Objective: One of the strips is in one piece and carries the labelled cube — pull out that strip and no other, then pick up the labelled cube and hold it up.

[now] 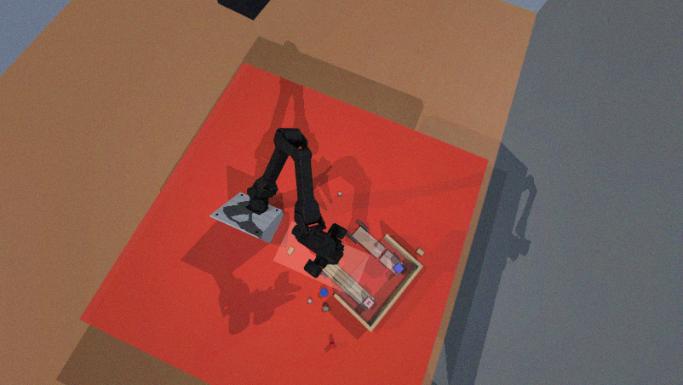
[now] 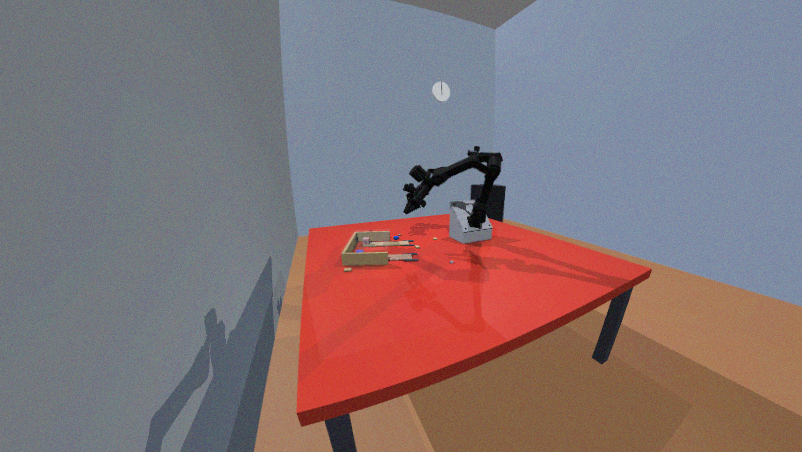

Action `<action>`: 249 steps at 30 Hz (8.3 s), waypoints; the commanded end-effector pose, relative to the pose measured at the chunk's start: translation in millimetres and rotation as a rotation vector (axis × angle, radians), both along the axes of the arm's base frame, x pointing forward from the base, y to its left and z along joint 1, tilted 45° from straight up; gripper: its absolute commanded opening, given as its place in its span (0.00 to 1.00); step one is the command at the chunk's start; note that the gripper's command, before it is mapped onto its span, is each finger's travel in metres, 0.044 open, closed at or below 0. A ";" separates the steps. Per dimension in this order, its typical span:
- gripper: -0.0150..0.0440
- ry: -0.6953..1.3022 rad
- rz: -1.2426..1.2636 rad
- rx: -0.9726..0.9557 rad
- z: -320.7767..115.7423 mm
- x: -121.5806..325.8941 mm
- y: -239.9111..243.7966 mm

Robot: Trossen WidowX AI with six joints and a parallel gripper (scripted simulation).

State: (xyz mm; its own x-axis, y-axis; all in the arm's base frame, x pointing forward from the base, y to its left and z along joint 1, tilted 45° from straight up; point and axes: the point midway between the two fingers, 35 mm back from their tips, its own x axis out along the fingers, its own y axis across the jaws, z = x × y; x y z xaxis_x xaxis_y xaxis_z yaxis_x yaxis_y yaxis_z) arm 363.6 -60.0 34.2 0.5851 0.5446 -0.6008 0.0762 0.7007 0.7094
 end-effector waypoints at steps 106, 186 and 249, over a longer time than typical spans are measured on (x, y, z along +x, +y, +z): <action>0.25 0.586 0.403 0.068 -142.4 8.3 82.6; 0.25 0.590 0.403 0.069 -128.9 -74.1 93.2; 0.25 0.595 0.403 0.070 -109.2 -166.5 103.2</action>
State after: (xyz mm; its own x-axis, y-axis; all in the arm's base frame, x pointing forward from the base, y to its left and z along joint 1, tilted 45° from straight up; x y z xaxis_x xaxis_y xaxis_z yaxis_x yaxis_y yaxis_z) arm 209.4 38.6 -73.8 -0.0560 0.6965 -0.7153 0.2054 0.7092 0.6744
